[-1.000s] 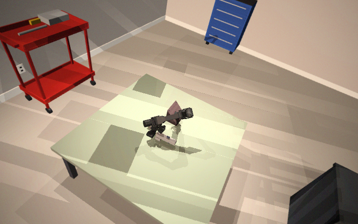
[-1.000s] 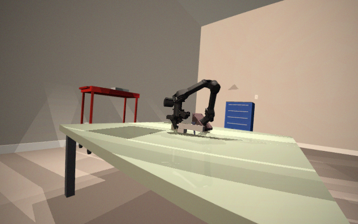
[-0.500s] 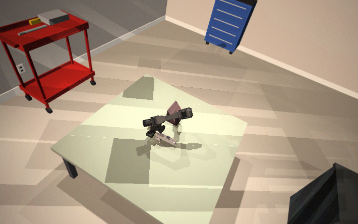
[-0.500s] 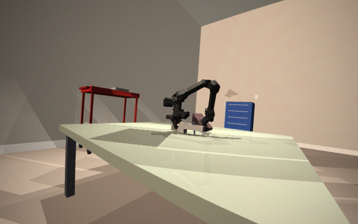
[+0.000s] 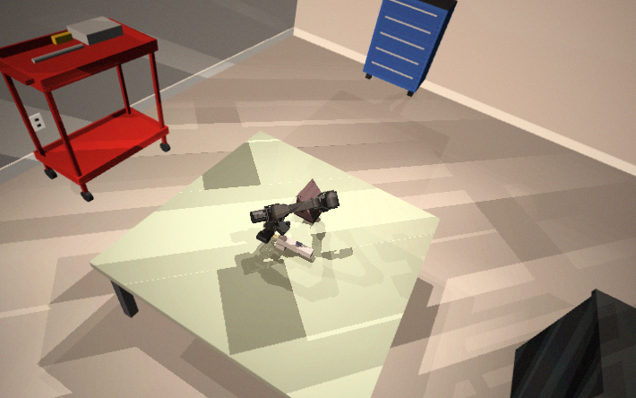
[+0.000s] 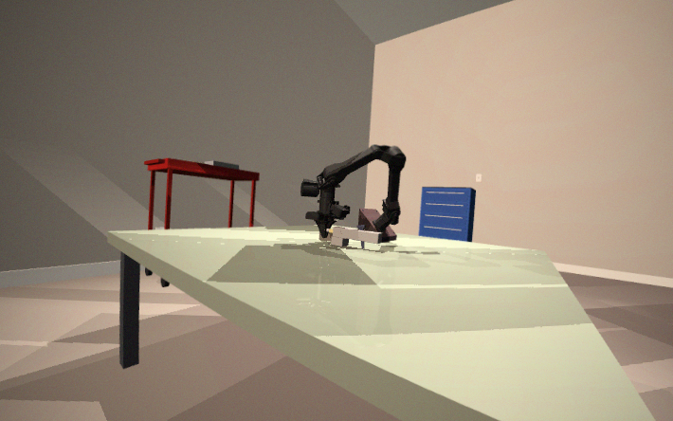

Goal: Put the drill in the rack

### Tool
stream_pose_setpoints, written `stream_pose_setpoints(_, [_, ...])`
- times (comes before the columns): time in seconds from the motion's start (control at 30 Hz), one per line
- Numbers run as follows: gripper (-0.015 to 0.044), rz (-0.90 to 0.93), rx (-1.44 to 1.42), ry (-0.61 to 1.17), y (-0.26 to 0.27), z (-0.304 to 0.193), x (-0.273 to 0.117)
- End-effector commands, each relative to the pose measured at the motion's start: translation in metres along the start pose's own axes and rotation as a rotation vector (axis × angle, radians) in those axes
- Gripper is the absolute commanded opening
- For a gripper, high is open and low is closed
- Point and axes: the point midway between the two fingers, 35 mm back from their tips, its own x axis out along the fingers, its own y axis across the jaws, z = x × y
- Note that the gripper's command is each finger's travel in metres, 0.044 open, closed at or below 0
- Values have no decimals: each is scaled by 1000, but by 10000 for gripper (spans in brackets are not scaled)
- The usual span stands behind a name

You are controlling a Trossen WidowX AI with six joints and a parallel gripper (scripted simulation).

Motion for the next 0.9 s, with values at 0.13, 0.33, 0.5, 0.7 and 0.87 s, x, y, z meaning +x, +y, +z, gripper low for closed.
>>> stream_pose_setpoints(0.13, [0, 1, 1, 1, 1, -15, -1])
stream_pose_setpoints(0.33, [0, 1, 0, 2, 1, -25, -1])
stream_pose_setpoints(0.5, [79, 0, 0, 1, 0, -20, -1])
stream_pose_setpoints(0.7, [236, 0, 0, 1, 0, -20, -1])
stream_pose_setpoints(0.87, [368, 0, 0, 1, 0, -18, 0])
